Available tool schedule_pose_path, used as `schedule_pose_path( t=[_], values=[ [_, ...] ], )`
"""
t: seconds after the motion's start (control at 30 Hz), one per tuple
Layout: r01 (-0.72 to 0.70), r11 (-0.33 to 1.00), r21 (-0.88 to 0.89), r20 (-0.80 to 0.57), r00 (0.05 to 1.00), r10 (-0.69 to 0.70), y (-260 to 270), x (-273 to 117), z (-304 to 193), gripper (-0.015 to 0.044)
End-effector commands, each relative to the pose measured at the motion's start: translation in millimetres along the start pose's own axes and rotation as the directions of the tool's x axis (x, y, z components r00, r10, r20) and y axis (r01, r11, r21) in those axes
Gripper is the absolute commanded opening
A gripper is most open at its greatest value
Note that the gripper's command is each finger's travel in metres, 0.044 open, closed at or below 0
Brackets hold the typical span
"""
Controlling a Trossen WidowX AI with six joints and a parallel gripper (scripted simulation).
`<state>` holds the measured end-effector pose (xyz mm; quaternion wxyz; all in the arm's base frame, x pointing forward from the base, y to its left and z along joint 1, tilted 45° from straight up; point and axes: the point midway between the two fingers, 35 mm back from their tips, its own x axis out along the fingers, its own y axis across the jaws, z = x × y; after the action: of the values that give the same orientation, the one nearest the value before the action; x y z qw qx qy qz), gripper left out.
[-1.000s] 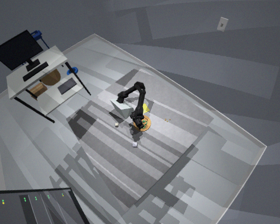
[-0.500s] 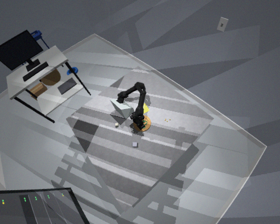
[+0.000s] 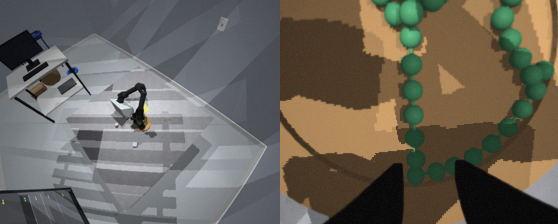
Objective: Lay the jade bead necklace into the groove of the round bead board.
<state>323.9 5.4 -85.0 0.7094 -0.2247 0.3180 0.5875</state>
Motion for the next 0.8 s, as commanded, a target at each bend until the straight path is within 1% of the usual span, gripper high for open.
schedule_pose_path(
  t=[0.0, 0.37, 0.5, 0.53, 0.77],
  values=[
    [-0.009, 1.0, 0.014, 0.007, 1.0, 0.009, 4.4, 9.7, 0.1, 0.012],
    [-0.011, 1.0, 0.016, 0.008, 1.0, 0.011, 5.4, 15.3, 0.1, 0.012],
    [-0.008, 1.0, 0.006, 0.001, 1.0, 0.008, 3.3, 13.5, -0.4, 0.0015],
    [-0.008, 1.0, 0.006, 0.001, 1.0, 0.008, 3.3, 13.5, -0.4, 0.0],
    [-0.008, 1.0, 0.006, 0.001, 1.0, 0.008, 3.3, 13.5, -0.4, 0.0]
  ],
)
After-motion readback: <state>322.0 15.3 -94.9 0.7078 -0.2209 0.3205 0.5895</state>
